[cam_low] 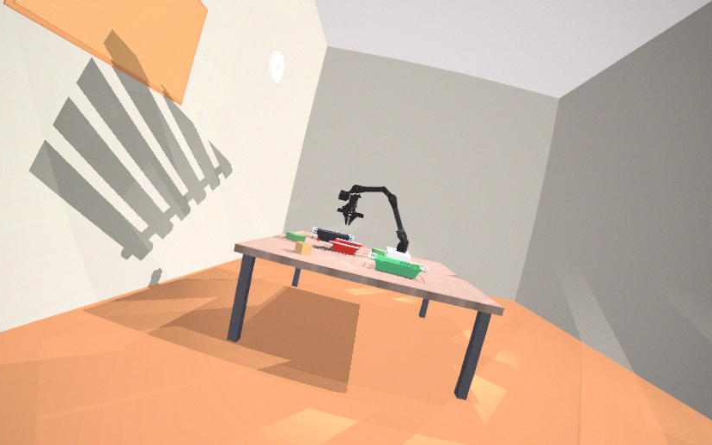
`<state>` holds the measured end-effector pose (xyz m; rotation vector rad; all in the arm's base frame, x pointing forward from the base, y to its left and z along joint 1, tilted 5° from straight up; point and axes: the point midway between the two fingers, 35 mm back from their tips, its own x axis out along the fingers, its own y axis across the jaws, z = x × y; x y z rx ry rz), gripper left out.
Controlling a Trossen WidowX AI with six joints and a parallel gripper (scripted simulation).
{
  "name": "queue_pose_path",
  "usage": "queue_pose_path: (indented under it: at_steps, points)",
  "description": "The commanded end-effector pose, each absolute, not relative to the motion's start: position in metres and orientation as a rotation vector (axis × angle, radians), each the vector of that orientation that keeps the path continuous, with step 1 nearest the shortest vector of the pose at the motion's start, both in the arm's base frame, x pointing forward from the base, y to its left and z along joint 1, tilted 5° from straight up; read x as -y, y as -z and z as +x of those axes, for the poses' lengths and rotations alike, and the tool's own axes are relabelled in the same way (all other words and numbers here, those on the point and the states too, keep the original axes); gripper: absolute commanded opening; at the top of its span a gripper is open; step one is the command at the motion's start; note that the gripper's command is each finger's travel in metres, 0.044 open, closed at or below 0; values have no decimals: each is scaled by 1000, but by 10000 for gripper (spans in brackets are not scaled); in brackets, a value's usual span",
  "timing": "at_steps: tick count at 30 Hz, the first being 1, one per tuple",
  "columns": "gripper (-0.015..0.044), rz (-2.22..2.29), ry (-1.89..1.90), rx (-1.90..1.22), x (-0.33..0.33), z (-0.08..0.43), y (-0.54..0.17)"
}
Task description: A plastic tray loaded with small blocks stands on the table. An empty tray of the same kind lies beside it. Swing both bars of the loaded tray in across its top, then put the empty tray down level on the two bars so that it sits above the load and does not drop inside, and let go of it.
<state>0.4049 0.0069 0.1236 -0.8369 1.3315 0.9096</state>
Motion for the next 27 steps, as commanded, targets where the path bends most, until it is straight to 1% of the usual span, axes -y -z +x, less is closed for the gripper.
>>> queue_pose_path:
  at_steps: [1,10,19,27]
  points:
    - [89,-1364,-1447,-994,-71,403,-94]
    - [89,-1784,-1842,-550,-123,395,-76]
    - [89,-2148,-2166,50,-175,378,-58]
    - [89,-2165,-2181,88,-177,377,-57]
